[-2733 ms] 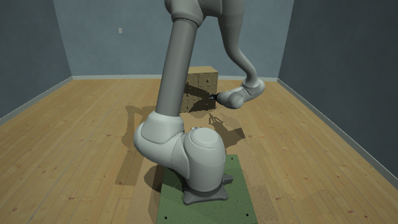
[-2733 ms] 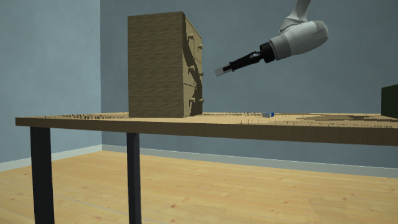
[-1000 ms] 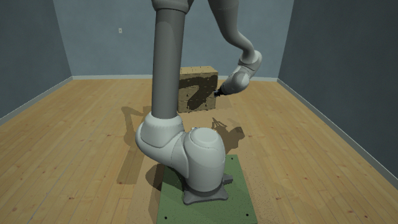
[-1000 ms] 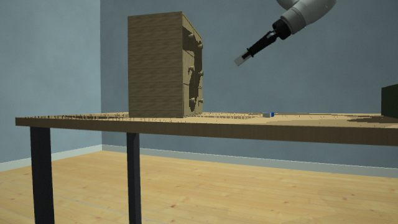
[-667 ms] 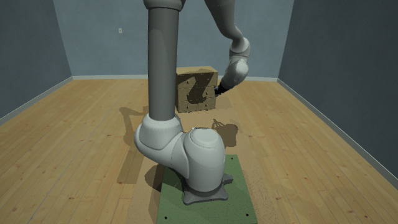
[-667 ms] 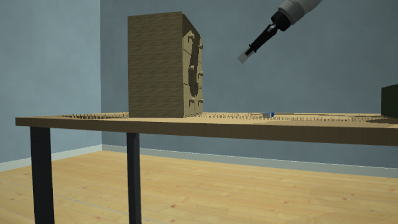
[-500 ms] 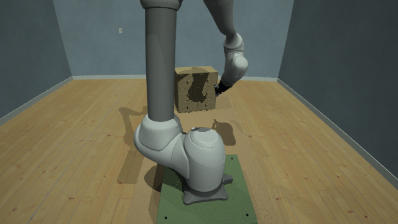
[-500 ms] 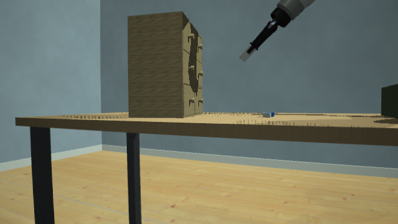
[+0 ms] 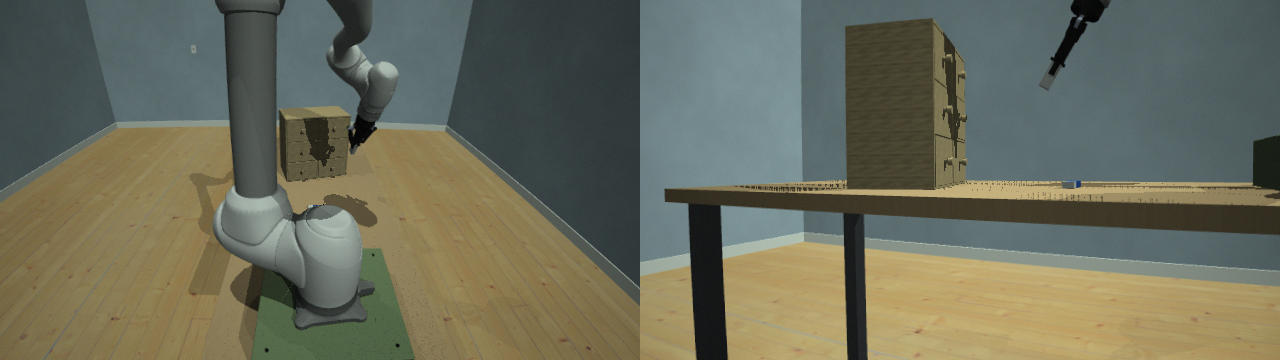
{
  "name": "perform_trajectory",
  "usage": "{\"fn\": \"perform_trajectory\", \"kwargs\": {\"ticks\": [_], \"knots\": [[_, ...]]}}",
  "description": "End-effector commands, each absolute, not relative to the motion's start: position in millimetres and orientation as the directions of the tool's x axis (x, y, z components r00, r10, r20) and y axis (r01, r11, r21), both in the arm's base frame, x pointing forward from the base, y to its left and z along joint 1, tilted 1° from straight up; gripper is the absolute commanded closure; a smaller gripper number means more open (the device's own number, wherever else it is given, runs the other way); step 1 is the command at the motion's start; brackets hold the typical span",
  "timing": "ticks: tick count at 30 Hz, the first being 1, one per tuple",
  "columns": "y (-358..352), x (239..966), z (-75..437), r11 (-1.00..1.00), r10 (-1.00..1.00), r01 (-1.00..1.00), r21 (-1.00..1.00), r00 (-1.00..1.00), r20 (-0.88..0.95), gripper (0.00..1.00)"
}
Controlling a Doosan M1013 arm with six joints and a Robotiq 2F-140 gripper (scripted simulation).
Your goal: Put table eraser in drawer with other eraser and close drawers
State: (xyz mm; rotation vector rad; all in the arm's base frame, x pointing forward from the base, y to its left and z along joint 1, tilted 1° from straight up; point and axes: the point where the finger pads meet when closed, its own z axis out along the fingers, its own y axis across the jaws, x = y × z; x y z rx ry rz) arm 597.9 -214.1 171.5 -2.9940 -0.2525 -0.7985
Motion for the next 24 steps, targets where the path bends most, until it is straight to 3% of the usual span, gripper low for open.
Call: {"fn": "perform_trajectory", "kwargs": {"ticks": [1, 7, 24], "knots": [[-210, 587, 187, -0.988, 0.146, 0.151, -0.005, 0.96, 0.24, 1.0], [-212, 575, 198, -0.989, 0.149, 0.15, -0.006, 0.985, 0.081, 1.0], [-213, 569, 204, -0.989, 0.15, 0.15, -0.005, 0.989, 0.008, 1.0]]}}
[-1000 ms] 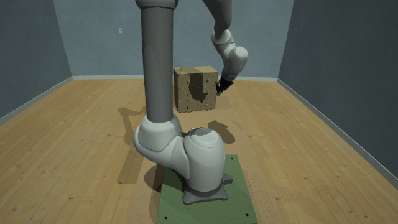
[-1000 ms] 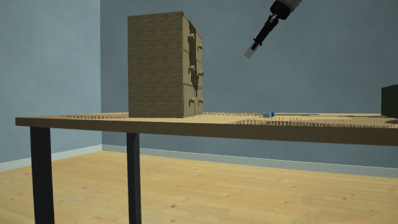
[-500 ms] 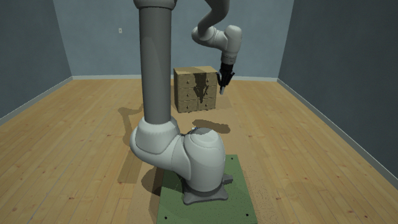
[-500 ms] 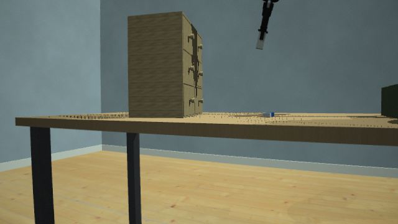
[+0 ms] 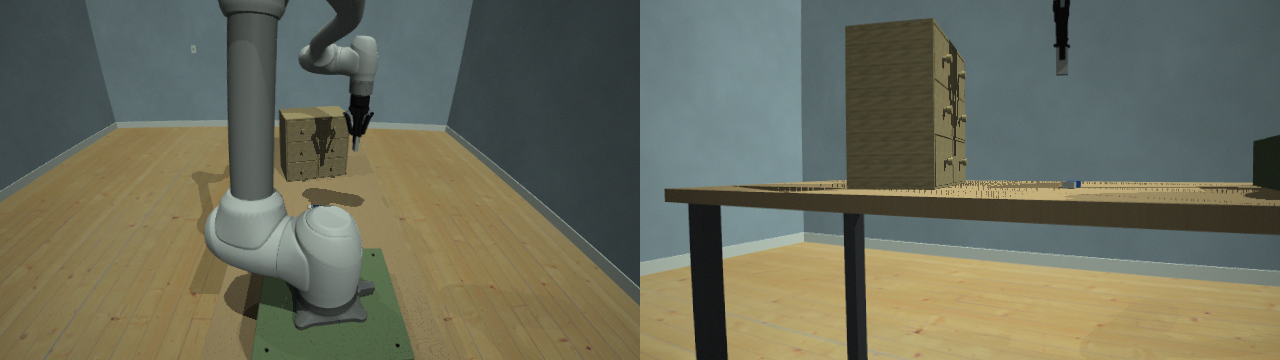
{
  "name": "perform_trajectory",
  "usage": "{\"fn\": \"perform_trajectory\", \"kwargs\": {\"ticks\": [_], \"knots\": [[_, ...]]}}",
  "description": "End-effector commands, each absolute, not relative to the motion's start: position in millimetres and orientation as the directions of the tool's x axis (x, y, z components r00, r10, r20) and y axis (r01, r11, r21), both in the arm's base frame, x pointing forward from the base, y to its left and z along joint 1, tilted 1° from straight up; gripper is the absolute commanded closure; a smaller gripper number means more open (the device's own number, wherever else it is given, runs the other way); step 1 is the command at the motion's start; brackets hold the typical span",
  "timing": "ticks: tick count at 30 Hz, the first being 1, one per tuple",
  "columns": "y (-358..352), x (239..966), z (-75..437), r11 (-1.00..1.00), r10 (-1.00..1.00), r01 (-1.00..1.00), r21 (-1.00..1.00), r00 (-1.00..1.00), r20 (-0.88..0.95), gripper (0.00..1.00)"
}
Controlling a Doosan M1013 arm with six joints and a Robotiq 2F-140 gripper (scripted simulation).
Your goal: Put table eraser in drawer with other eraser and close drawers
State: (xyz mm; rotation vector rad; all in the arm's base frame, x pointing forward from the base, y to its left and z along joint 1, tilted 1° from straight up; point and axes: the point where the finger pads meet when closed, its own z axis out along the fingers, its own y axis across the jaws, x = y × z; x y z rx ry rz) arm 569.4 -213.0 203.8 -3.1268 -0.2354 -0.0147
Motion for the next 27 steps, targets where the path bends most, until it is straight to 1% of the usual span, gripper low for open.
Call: {"fn": "perform_trajectory", "kwargs": {"ticks": [1, 9, 10, 12, 14, 15, 19, 21, 27], "knots": [[-213, 569, 204, -0.989, 0.15, 0.15, -0.005, 0.989, 0.008, 1.0], [-211, 569, 204, -0.989, 0.15, 0.15, -0.005, 0.989, 0.008, 1.0], [-200, 570, 204, -0.989, 0.15, 0.15, -0.005, 0.989, 0.008, 1.0], [-147, 571, 204, -0.989, 0.15, 0.15, -0.005, 0.989, 0.008, 1.0], [-147, 571, 204, -0.989, 0.15, 0.15, -0.005, 0.989, 0.008, 1.0], [-114, 569, 203, -0.989, 0.15, 0.15, -0.005, 0.989, 0.008, 1.0], [-114, 569, 203, -0.989, 0.15, 0.15, -0.005, 0.989, 0.008, 1.0], [-63, 562, 203, -0.989, 0.15, 0.15, -0.006, 0.989, 0.009, 1.0], [-51, 559, 202, -0.989, 0.15, 0.15, -0.006, 0.989, 0.009, 1.0]]}}
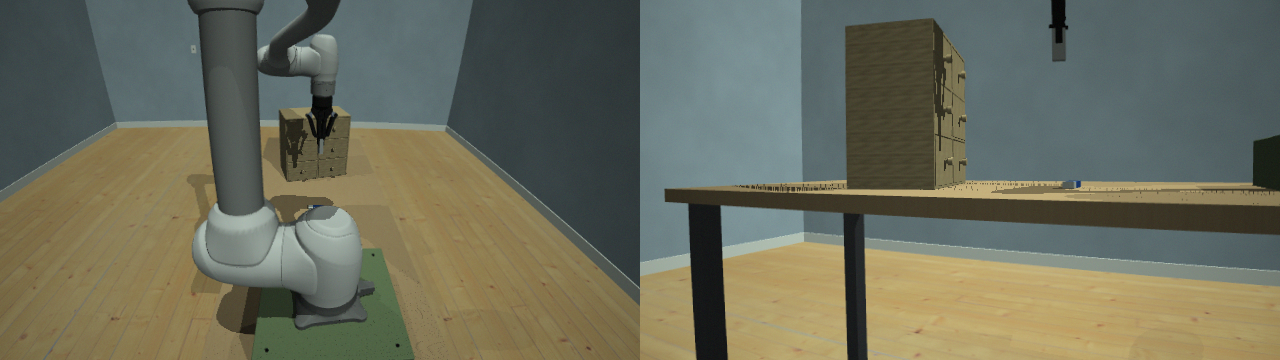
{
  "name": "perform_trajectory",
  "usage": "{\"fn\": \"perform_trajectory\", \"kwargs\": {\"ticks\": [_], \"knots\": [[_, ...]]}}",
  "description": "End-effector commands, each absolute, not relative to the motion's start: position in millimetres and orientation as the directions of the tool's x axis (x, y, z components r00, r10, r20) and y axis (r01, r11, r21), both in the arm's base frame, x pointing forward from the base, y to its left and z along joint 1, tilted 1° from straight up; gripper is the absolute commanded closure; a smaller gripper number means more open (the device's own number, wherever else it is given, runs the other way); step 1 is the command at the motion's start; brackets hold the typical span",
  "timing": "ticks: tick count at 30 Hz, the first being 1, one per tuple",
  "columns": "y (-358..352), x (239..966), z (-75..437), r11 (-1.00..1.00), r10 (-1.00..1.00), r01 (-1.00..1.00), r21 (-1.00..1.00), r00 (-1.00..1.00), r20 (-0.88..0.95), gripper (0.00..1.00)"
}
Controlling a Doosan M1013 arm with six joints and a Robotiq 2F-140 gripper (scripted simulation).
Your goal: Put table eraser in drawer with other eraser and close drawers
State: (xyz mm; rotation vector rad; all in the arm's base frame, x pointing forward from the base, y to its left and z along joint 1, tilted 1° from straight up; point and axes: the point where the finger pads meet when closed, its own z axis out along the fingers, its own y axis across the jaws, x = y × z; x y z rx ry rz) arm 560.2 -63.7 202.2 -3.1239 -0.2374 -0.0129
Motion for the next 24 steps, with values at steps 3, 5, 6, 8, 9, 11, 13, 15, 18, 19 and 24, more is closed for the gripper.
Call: {"fn": "perform_trajectory", "kwargs": {"ticks": [3, 5, 6, 8, 9, 11, 13, 15, 18, 19, 24], "knots": [[-51, 560, 202, -0.989, 0.15, 0.15, -0.006, 0.989, 0.016, 1.0], [-51, 561, 201, -0.989, 0.15, 0.15, -0.006, 0.988, 0.028, 1.0], [-51, 562, 200, -0.989, 0.15, 0.15, -0.006, 0.988, 0.036, 1.0], [-51, 563, 199, -0.989, 0.15, 0.15, -0.006, 0.988, 0.047, 1.0], [-51, 563, 199, -0.989, 0.15, 0.15, -0.006, 0.988, 0.047, 1.0], [-50, 565, 197, -0.989, 0.149, 0.15, -0.006, 0.986, 0.076, 1.0], [-50, 568, 194, -0.989, 0.148, 0.15, -0.006, 0.982, 0.114, 1.0], [-49, 572, 190, -0.989, 0.147, 0.15, -0.006, 0.976, 0.162, 1.0], [-48, 580, 183, -0.989, 0.144, 0.15, -0.006, 0.958, 0.25, 1.0], [-47, 583, 180, -0.989, 0.142, 0.15, -0.006, 0.948, 0.283, 1.0], [-45, 600, 164, -0.989, 0.13, 0.15, -0.006, 0.875, 0.467, 1.0]]}}
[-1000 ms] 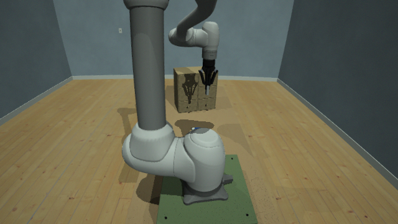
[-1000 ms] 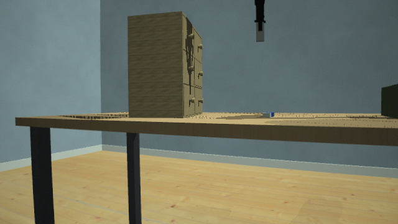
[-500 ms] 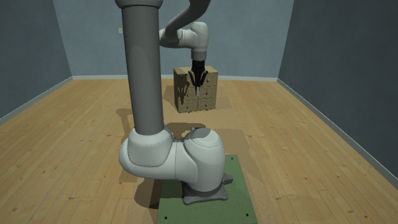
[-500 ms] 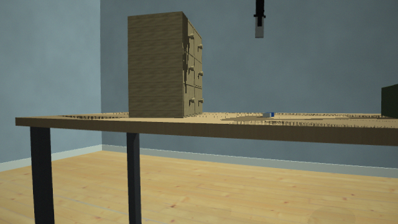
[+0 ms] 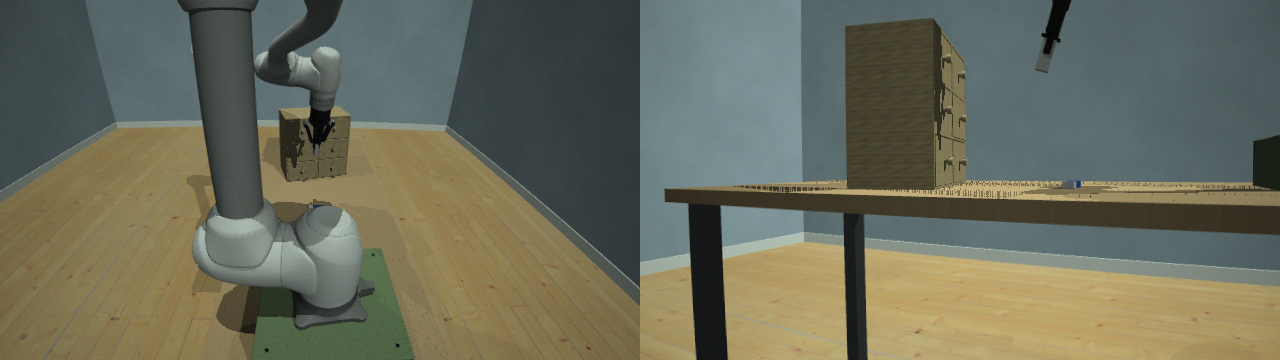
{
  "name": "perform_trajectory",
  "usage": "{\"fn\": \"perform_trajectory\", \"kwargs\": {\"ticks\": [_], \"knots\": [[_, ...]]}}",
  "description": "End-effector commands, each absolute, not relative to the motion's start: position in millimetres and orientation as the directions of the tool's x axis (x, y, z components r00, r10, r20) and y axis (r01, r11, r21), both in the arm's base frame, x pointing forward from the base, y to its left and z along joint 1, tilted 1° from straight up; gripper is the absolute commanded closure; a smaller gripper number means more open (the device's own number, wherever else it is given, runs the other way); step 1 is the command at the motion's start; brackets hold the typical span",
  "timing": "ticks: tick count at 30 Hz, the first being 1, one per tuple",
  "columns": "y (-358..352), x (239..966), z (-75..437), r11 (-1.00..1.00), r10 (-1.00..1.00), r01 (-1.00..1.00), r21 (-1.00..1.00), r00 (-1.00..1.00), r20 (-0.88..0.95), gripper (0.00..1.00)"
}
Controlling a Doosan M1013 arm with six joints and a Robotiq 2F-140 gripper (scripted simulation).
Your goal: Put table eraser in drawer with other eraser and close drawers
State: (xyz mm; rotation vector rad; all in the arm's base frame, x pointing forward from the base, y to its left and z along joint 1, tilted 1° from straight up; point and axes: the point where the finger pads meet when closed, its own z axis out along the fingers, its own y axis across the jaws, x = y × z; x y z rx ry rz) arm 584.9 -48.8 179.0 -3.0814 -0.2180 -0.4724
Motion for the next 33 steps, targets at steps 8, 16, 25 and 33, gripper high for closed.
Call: {"fn": "perform_trajectory", "kwargs": {"ticks": [8, 16, 25, 33], "knots": [[-43, 613, 151, -0.989, 0.117, 0.15, -0.006, 0.794, 0.597, 1.0], [-41, 623, 142, -0.988, 0.105, 0.152, -0.008, 0.718, 0.688, 1.0], [-39, 630, 134, -0.988, 0.094, 0.152, -0.007, 0.651, 0.753, 1.0], [-38, 643, 122, -0.989, 0.078, 0.147, -0.004, 0.55, 0.831, 1.0]]}}
